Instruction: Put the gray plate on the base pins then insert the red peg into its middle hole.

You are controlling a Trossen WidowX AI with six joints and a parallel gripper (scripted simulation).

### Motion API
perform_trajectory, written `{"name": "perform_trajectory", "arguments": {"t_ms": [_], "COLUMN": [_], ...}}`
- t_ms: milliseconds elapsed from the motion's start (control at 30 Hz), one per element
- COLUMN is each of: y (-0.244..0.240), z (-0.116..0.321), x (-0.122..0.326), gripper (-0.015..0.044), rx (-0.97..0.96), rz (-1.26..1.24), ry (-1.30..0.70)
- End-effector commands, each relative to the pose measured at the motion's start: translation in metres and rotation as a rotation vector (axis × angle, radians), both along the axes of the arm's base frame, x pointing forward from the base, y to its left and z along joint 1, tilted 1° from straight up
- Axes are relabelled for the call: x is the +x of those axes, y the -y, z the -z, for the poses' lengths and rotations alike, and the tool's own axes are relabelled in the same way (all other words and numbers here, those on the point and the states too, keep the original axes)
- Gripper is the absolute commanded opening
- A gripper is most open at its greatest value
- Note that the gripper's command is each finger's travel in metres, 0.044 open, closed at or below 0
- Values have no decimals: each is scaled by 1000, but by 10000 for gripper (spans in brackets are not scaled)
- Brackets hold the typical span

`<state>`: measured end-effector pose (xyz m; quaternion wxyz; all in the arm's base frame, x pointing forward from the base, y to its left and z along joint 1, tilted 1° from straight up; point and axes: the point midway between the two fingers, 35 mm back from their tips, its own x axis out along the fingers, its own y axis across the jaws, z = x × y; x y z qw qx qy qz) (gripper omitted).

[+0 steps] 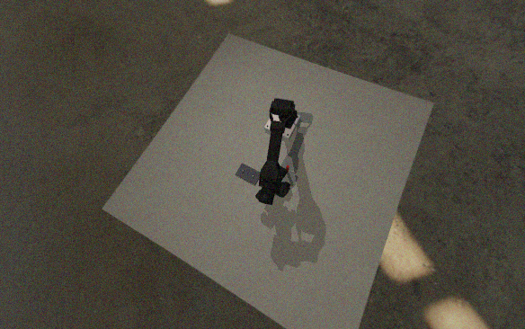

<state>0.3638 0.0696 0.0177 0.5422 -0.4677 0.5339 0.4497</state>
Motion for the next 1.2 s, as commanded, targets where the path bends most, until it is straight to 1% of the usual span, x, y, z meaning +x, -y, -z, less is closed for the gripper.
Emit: {"name": "perform_trajectory", "arguments": {"t_ms": [0, 600, 1167], "y": [0, -2, -1], "z": [-1, -56, -110], "x": [0, 5, 0], "gripper": [0, 0, 0], "rx": [-2, -2, -2], "rz": [-4, -4, -4], "ry": [-2, -1, -2]}}
